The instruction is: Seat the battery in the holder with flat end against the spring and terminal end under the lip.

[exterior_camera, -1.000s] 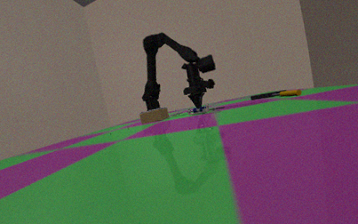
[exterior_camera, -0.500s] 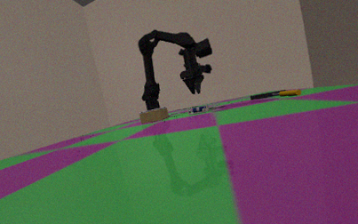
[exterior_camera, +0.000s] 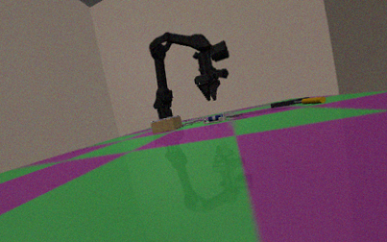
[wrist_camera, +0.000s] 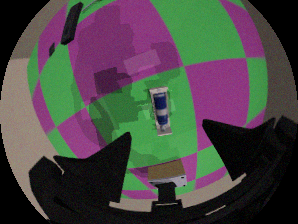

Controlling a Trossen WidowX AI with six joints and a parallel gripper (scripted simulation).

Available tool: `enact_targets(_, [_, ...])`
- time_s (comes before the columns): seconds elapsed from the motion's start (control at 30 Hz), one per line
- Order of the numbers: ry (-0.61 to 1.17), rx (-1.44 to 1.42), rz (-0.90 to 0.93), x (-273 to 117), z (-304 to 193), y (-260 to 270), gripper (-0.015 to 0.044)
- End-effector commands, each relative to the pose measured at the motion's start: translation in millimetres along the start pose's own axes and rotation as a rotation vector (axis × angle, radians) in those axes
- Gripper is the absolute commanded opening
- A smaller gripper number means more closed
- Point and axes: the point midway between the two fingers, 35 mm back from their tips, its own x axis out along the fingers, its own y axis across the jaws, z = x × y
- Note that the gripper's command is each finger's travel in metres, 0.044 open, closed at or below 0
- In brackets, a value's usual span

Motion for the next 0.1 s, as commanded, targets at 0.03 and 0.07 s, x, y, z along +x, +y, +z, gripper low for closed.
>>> enact_targets(0.03, [0.0,-0.003,0.0,-0.6,-0.1,-0.1,0.044])
enact_targets(0.07, [0.0,-0.003,0.0,-0.6,-0.1,-0.1,0.044])
